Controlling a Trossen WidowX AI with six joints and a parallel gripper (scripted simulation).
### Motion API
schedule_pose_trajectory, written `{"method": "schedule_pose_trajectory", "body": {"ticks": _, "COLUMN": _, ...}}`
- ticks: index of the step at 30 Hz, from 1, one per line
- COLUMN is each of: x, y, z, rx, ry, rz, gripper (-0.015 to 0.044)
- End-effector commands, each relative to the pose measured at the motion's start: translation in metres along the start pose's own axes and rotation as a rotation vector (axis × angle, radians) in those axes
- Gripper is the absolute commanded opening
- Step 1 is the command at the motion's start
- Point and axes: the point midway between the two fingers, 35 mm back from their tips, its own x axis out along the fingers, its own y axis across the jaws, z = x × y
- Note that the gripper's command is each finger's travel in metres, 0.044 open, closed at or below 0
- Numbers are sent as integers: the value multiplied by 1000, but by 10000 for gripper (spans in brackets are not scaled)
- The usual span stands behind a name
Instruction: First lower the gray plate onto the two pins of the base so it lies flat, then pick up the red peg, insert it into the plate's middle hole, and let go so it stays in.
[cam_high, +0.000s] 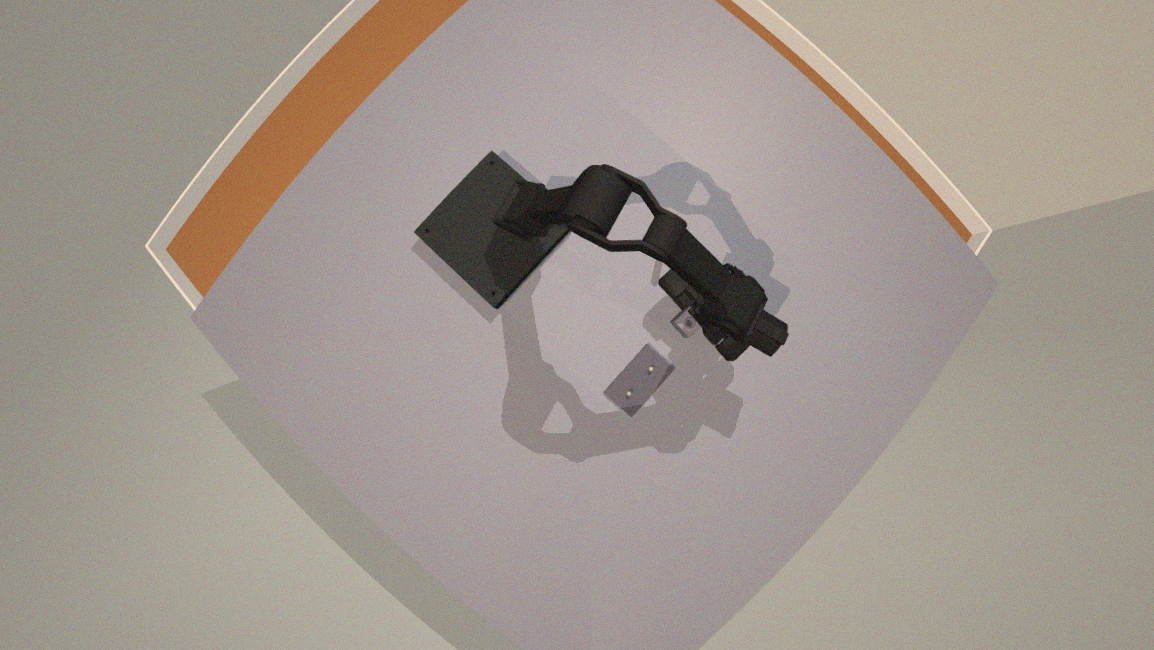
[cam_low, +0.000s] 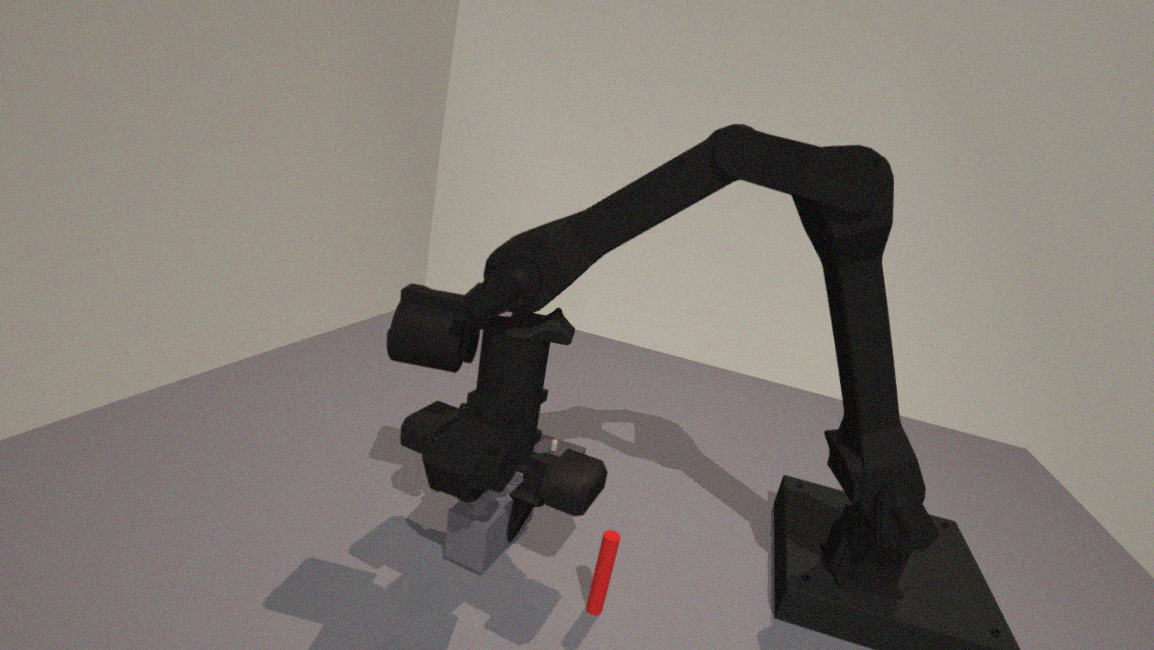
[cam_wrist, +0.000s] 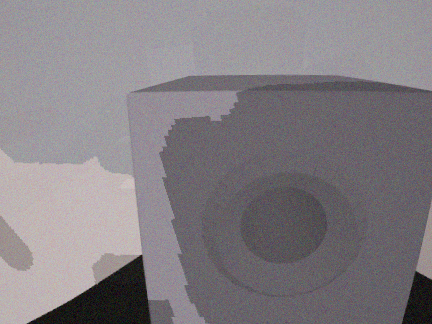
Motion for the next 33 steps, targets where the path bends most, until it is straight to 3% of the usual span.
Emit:
{"method": "schedule_pose_trajectory", "body": {"ticks": 1, "x": -15, "y": -5, "z": 1, "rx": 0, "ry": 1, "rz": -11, "gripper": 0}}
{"method": "schedule_pose_trajectory", "body": {"ticks": 33, "x": -117, "y": -7, "z": 0, "rx": 3, "ry": 0, "rz": -13, "gripper": 0}}
